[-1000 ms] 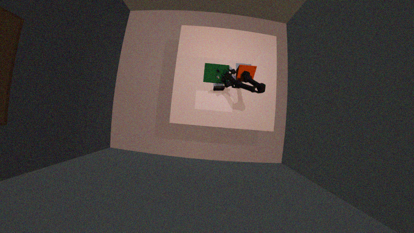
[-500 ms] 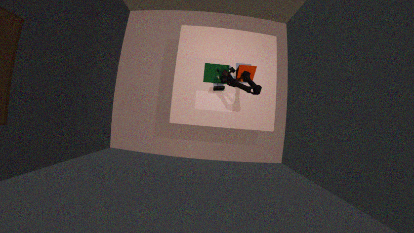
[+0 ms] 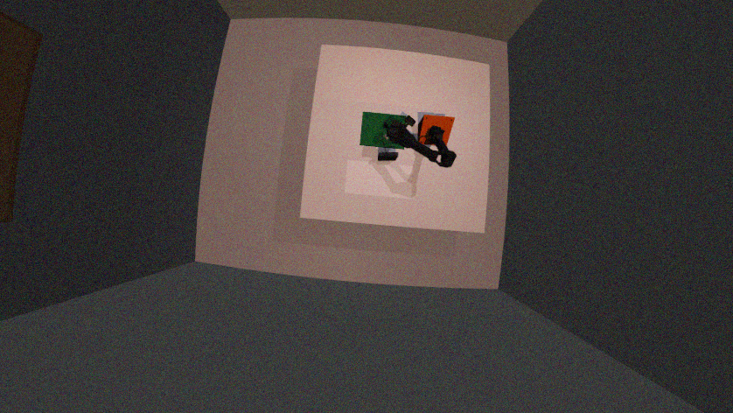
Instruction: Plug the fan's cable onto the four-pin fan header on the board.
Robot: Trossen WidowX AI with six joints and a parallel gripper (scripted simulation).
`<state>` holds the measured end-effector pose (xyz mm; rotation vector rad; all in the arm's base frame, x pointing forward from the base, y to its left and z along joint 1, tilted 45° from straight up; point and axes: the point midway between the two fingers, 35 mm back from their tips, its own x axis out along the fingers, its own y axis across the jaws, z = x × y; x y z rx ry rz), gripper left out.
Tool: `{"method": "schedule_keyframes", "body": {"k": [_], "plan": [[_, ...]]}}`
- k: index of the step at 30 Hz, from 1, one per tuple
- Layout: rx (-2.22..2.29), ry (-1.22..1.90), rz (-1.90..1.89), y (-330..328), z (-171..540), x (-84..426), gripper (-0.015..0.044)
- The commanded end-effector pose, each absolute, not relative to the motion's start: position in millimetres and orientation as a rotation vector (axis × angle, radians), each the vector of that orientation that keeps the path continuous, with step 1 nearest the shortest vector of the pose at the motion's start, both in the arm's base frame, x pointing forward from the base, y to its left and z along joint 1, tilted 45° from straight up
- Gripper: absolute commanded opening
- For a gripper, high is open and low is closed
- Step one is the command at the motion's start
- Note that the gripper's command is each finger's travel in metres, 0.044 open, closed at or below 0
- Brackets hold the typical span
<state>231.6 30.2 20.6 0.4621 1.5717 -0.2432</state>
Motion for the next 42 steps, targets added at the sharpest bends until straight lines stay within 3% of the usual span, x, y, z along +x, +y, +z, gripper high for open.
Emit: {"method": "schedule_keyframes", "body": {"k": [1,34,42], "plan": [[0.505,1.638,-0.183,28,25,234,0.0440],[0.904,1.770,0.186,4,62,261,0.0440],[1.050,1.798,0.065,-38,60,320,0.0440]]}}
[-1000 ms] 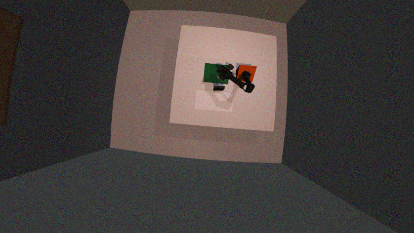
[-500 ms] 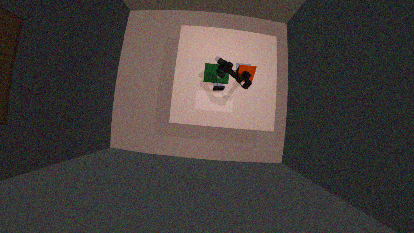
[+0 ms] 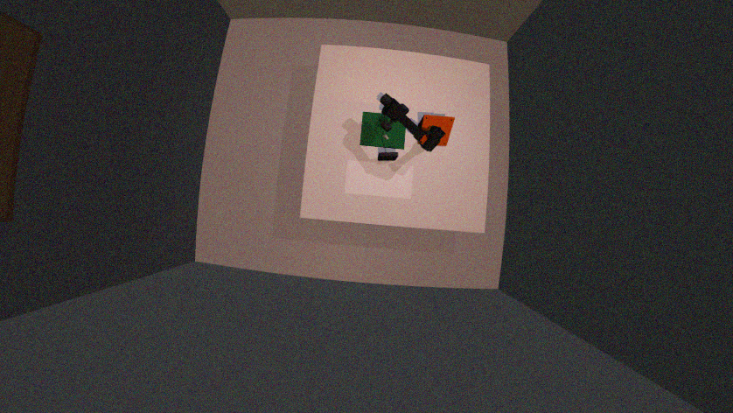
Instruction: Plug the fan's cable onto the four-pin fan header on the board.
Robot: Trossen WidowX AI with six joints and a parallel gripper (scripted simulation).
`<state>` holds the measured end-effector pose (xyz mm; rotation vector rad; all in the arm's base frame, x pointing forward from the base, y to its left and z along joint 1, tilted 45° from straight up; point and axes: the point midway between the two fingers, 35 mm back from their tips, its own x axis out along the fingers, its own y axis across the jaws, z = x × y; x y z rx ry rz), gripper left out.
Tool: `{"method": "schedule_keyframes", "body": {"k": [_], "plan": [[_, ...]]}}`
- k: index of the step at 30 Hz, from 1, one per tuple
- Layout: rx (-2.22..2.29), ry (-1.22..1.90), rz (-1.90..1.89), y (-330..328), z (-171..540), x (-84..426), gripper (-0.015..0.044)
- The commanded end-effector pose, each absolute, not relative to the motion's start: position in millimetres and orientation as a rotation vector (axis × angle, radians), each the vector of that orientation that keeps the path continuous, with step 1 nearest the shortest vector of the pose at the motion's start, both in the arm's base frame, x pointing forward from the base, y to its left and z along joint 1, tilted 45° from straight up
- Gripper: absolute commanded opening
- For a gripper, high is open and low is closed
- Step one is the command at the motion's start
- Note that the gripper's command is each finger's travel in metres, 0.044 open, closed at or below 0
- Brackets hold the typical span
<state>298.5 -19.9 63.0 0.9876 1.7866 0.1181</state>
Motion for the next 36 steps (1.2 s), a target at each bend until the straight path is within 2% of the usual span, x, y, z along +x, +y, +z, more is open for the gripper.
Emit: {"method": "schedule_keyframes", "body": {"k": [1,9,19,36], "plan": [[1.070,1.801,0.048,-44,59,327,0.0440],[1.120,1.808,0.007,-57,52,343,0.0440],[1.123,1.808,0.012,9,-16,333,0.0440],[1.123,1.808,0.012,21,-28,332,0.0440]]}}
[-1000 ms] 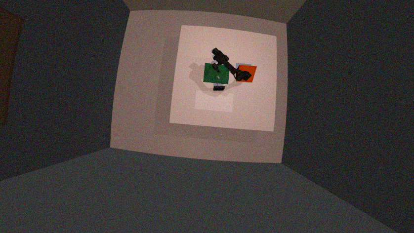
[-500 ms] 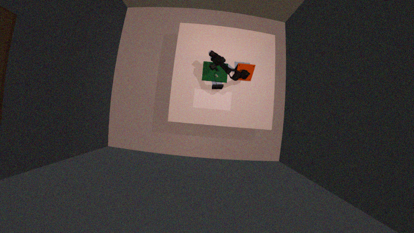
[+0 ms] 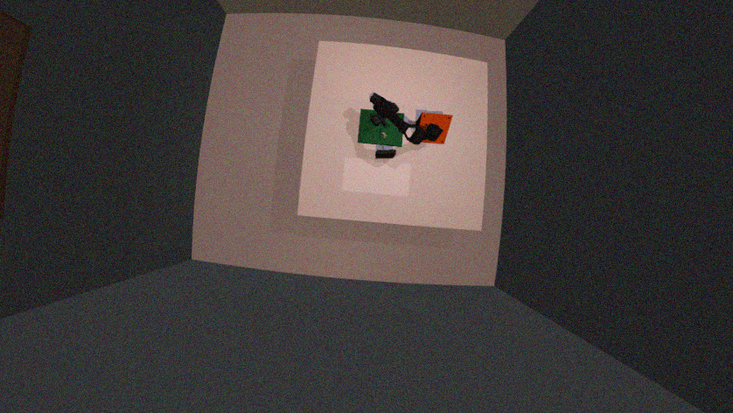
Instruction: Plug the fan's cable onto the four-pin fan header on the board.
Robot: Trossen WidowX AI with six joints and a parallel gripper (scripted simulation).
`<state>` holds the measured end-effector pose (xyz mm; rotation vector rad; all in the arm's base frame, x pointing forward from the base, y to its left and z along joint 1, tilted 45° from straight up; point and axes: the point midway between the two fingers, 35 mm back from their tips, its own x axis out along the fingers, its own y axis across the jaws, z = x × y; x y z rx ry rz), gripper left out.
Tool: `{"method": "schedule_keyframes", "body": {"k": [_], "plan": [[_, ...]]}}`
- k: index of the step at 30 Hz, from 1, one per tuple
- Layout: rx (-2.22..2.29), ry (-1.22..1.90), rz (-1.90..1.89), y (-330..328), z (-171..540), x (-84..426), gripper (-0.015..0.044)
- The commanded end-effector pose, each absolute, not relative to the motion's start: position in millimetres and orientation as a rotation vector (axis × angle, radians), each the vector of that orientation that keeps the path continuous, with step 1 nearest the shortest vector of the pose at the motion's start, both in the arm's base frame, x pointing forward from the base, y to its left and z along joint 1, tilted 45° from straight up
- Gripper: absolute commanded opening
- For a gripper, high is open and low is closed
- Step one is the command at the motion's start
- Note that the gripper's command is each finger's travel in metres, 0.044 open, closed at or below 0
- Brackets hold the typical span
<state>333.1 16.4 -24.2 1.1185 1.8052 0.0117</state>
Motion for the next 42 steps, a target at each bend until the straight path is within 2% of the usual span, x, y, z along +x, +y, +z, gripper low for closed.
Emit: {"method": "schedule_keyframes", "body": {"k": [1,25,42], "plan": [[1.123,1.808,0.012,22,-30,332,0.0440],[1.125,1.808,0.015,46,-53,328,0.0440],[1.119,1.808,0.015,44,-51,328,0.0000]]}}
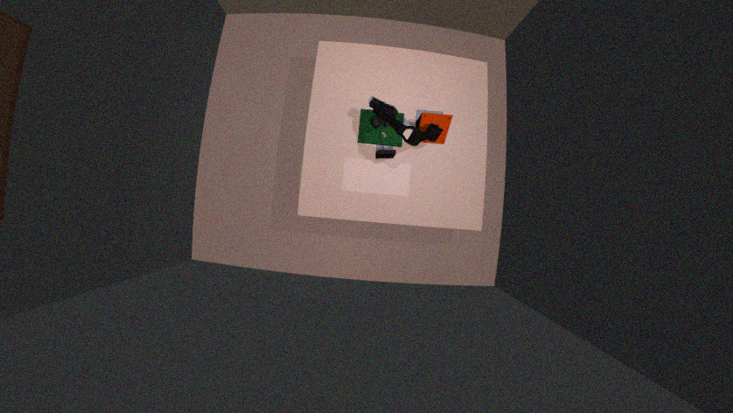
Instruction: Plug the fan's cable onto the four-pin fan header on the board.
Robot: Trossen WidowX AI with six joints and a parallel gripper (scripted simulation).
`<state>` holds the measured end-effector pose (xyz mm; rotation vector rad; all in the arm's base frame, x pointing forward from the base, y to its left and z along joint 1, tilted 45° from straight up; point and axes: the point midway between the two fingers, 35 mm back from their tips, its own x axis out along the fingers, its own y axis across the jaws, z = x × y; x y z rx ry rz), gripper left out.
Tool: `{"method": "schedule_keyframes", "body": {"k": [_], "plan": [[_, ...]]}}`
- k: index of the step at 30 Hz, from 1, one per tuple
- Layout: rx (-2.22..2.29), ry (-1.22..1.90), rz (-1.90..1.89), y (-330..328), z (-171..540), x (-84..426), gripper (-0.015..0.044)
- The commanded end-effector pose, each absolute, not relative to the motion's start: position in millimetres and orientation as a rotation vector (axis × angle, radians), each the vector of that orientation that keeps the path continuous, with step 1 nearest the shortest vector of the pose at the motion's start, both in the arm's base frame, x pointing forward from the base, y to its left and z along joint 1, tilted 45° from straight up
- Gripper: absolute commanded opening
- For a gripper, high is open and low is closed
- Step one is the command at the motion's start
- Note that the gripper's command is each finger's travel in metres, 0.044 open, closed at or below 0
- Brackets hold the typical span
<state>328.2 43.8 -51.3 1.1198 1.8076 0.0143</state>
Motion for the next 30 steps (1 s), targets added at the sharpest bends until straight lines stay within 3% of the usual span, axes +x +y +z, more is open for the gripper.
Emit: {"method": "schedule_keyframes", "body": {"k": [1,13,21,30], "plan": [[1.119,1.808,0.015,44,-51,328,0.0000],[1.123,1.808,0.012,9,-17,334,0.0000],[1.150,1.817,-0.016,66,39,313,0.0000],[1.151,1.818,-0.017,68,39,312,0.0000]]}}
